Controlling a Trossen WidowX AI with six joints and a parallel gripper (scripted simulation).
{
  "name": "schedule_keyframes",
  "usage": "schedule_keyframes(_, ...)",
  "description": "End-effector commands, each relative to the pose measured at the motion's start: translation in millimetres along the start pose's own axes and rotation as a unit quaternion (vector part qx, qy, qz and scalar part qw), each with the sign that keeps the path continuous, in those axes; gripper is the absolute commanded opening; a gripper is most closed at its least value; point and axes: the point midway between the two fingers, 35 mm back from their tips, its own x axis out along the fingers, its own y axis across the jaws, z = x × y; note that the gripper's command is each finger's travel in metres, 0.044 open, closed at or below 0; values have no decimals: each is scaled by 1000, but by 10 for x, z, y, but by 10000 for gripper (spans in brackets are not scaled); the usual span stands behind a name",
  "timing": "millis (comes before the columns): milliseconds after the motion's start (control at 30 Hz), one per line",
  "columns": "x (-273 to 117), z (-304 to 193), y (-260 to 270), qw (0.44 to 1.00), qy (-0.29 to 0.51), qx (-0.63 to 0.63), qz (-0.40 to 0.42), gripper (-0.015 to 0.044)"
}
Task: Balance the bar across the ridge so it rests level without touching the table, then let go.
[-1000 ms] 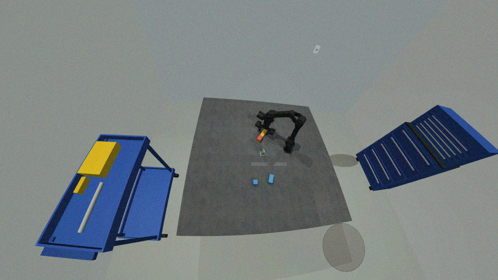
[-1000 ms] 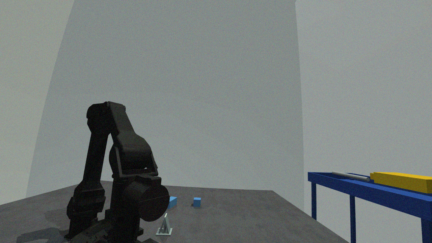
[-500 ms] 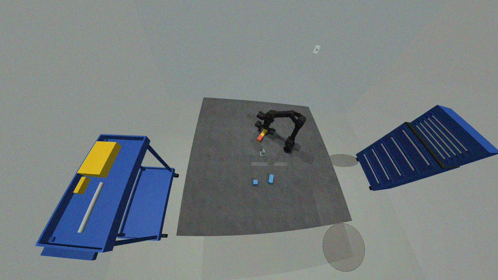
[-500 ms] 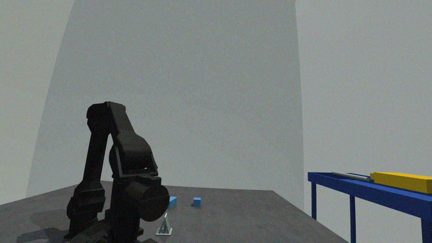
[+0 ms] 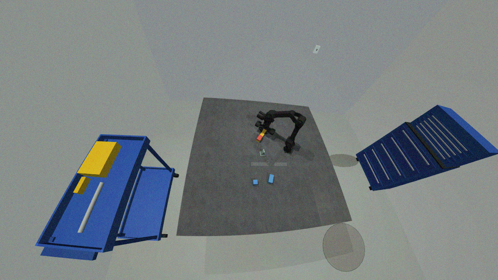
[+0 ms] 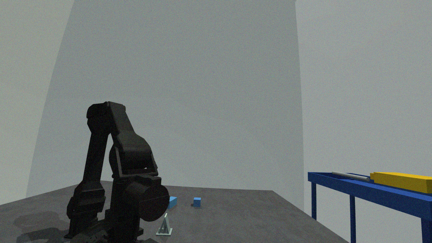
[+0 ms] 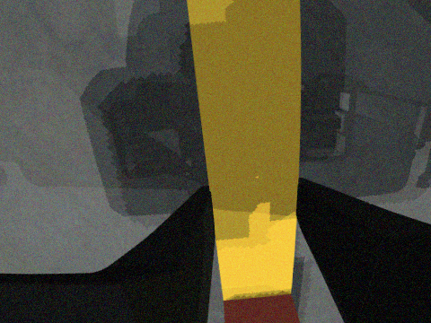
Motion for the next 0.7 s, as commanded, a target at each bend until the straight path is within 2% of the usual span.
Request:
schedule_keyframes(0,-16,0,4,1000,0,0,0,58)
schedule_keyframes(67,-60,1,12,1000,0,0,0,6)
schedule_keyframes(100,-84,2,16,1000,0,0,0,0)
schedule_keyframes(667,-509,6,51,1000,0,-1,-2,0)
